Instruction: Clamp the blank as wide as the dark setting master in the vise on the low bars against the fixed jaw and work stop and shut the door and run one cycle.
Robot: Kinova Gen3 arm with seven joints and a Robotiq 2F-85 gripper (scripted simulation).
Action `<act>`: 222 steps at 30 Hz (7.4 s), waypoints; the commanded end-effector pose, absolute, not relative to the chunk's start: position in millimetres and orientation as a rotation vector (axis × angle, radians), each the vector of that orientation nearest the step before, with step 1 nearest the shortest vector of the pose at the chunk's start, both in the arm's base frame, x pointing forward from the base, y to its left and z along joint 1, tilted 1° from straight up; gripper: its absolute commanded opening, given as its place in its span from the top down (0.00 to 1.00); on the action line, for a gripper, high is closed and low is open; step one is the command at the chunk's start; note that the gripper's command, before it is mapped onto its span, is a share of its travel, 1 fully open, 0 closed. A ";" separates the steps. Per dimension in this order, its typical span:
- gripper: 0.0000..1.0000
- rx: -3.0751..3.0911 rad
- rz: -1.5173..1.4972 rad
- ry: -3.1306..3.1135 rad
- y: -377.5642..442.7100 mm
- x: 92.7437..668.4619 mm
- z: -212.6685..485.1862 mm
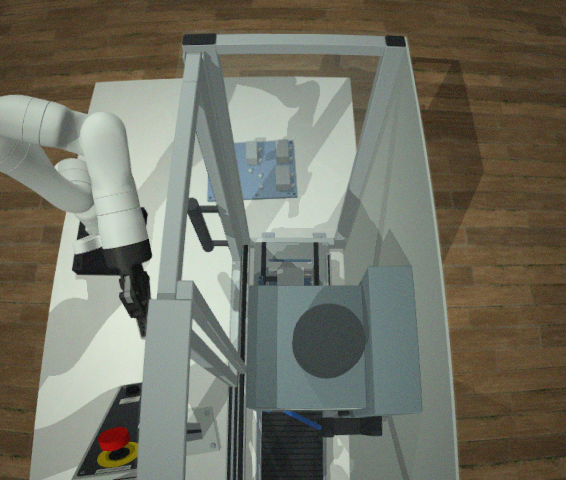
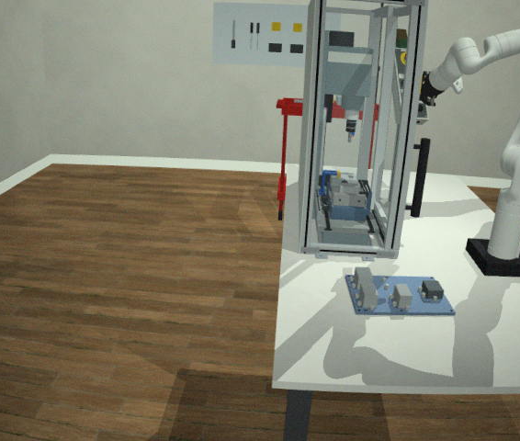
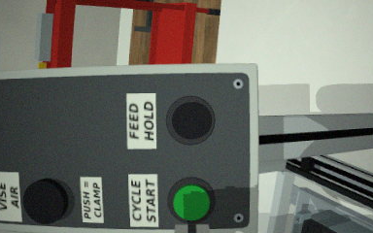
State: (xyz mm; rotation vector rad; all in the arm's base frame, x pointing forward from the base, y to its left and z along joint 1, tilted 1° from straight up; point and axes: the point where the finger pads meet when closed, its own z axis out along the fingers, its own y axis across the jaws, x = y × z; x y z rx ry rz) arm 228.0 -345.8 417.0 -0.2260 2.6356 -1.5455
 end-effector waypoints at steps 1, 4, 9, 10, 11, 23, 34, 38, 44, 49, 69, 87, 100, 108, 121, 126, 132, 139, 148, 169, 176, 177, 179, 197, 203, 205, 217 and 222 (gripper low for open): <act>0.90 -0.225 -1.546 2.635 -352.7 229.2 413.6; 0.90 -0.225 -1.546 2.635 -363.1 230.9 407.7; 0.90 -0.225 -1.546 2.635 -363.1 230.9 407.7; 0.90 -0.225 -1.546 2.635 -363.1 230.9 407.7; 0.90 -0.225 -1.546 2.635 -363.1 230.9 407.7; 0.90 -0.225 -1.546 2.635 -370.0 232.1 403.8; 0.90 -0.225 -1.546 2.635 -371.4 232.3 403.0; 0.90 -0.225 -1.546 2.635 -376.9 233.2 399.9; 0.90 -0.225 -1.546 2.635 -376.9 233.2 399.9; 0.90 -0.225 -1.546 2.635 -376.9 233.2 399.9; 0.90 -0.225 -1.546 2.635 -381.7 234.0 397.2; 0.90 -0.225 -1.546 2.635 -385.8 234.7 394.8; 0.90 -0.225 -1.546 2.635 -387.2 234.9 394.0; 0.90 -0.225 -1.546 2.635 -390.7 235.4 392.1; 0.90 -0.225 -1.546 2.635 -392.7 235.8 390.9; 0.90 -0.225 -1.546 2.635 -394.1 236.0 390.1; 0.90 -0.225 -1.546 2.635 -394.1 236.0 390.1; 0.90 -0.225 -1.546 2.635 -396.9 236.5 388.6; 0.90 -0.225 -1.546 2.635 -397.5 236.6 388.2; 0.90 -0.225 -1.546 2.635 -401.0 237.1 386.2; 0.90 -0.225 -1.546 2.635 -404.4 237.7 384.3; 0.90 -0.225 -1.546 2.635 -404.4 237.7 384.3; 0.90 -0.225 -1.546 2.635 -404.4 237.7 384.3; 0.90 -0.225 -1.546 2.635 -407.9 238.3 382.3; 0.90 -0.225 -1.546 2.635 -407.9 238.3 382.3; 0.90 -0.225 -1.546 2.635 -409.3 238.5 381.5; 0.90 -0.225 -1.546 2.635 -411.3 238.8 380.4; 0.90 -0.225 -1.546 2.635 -412.7 239.0 379.6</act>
